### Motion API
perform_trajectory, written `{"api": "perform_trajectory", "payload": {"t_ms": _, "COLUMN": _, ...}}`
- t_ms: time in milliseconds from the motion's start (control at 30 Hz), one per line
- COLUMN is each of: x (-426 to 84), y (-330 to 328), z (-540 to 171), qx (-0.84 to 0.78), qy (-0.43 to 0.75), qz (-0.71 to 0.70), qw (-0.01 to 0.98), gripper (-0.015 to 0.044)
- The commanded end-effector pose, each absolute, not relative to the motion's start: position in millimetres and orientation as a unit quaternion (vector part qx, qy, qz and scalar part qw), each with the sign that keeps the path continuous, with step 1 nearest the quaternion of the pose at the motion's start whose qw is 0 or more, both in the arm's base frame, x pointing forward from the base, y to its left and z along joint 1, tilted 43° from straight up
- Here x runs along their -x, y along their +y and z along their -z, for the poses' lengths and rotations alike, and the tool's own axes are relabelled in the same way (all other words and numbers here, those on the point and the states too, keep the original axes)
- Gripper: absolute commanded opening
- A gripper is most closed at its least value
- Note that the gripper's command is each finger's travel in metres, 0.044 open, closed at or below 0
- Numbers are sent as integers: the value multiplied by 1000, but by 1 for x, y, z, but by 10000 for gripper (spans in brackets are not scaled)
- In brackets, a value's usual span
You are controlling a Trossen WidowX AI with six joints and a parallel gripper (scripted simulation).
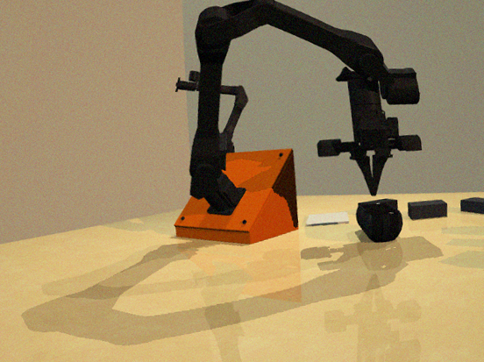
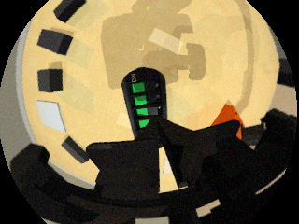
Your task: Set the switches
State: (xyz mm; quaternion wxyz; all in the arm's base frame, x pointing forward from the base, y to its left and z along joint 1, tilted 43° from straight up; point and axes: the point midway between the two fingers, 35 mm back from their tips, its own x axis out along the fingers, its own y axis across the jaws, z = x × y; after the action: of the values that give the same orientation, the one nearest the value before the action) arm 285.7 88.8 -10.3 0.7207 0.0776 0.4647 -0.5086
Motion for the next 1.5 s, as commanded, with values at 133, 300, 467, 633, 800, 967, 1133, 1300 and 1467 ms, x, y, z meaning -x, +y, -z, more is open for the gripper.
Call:
{"api": "perform_trajectory", "payload": {"t_ms": 133, "x": -286, "y": 80, "z": 20, "qx": -74, "qy": 465, "qz": 509, "qw": 721, "gripper": 0}}
{"api": "perform_trajectory", "payload": {"t_ms": 300, "x": -286, "y": 74, "z": 26, "qx": -74, "qy": 465, "qz": 509, "qw": 721, "gripper": 0}}
{"api": "perform_trajectory", "payload": {"t_ms": 467, "x": -286, "y": 71, "z": 30, "qx": -74, "qy": 465, "qz": 509, "qw": 721, "gripper": 0}}
{"api": "perform_trajectory", "payload": {"t_ms": 633, "x": -287, "y": 66, "z": 34, "qx": -74, "qy": 464, "qz": 509, "qw": 721, "gripper": 0}}
{"api": "perform_trajectory", "payload": {"t_ms": 800, "x": -287, "y": 66, "z": 34, "qx": -74, "qy": 464, "qz": 509, "qw": 721, "gripper": 0}}
{"api": "perform_trajectory", "payload": {"t_ms": 967, "x": -286, "y": 68, "z": 32, "qx": -76, "qy": 465, "qz": 510, "qw": 720, "gripper": 0}}
{"api": "perform_trajectory", "payload": {"t_ms": 1133, "x": -284, "y": 96, "z": 1, "qx": -75, "qy": 465, "qz": 509, "qw": 721, "gripper": 0}}
{"api": "perform_trajectory", "payload": {"t_ms": 1300, "x": -291, "y": 95, "z": -1, "qx": -75, "qy": 465, "qz": 508, "qw": 721, "gripper": 0}}
{"api": "perform_trajectory", "payload": {"t_ms": 1467, "x": -325, "y": 82, "z": -14, "qx": -75, "qy": 464, "qz": 509, "qw": 721, "gripper": 0}}
